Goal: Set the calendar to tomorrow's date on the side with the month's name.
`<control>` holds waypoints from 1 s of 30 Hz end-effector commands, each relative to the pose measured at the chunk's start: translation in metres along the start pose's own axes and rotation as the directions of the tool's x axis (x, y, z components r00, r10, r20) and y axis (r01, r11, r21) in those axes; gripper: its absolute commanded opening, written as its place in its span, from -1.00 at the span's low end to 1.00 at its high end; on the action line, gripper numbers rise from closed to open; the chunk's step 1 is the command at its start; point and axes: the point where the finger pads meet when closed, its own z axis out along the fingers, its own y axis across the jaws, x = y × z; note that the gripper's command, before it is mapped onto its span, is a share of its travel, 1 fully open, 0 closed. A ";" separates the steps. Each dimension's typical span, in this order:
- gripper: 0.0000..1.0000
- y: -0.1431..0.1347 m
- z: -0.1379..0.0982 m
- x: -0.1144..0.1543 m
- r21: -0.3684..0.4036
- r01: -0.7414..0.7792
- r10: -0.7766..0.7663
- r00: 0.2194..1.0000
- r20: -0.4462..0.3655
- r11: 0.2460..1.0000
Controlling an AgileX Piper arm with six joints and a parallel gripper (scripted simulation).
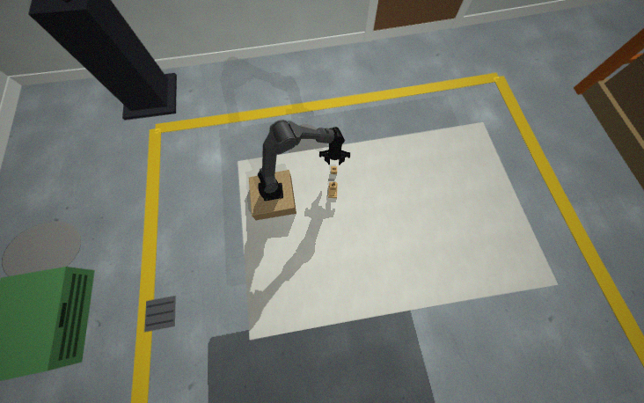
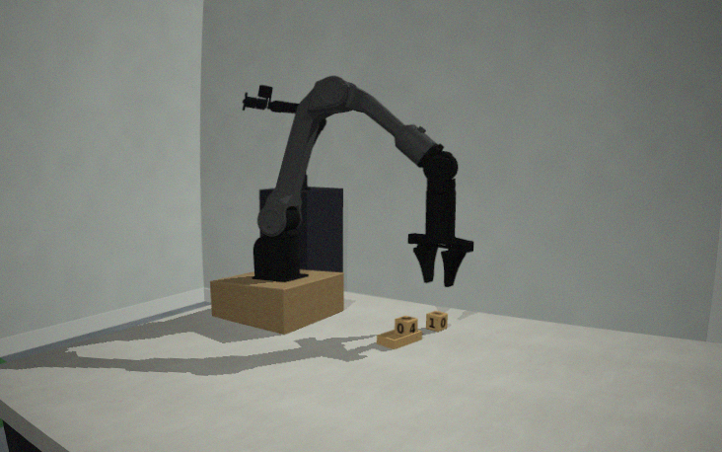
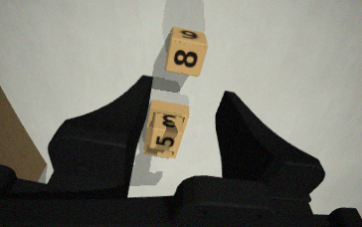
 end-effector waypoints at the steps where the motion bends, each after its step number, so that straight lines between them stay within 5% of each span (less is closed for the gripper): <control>1: 0.26 0.000 0.001 0.000 -0.002 -0.003 0.003 1.000 0.000 1.000; 30: 0.26 0.001 0.033 0.001 -0.004 -0.002 0.002 1.000 -0.001 1.000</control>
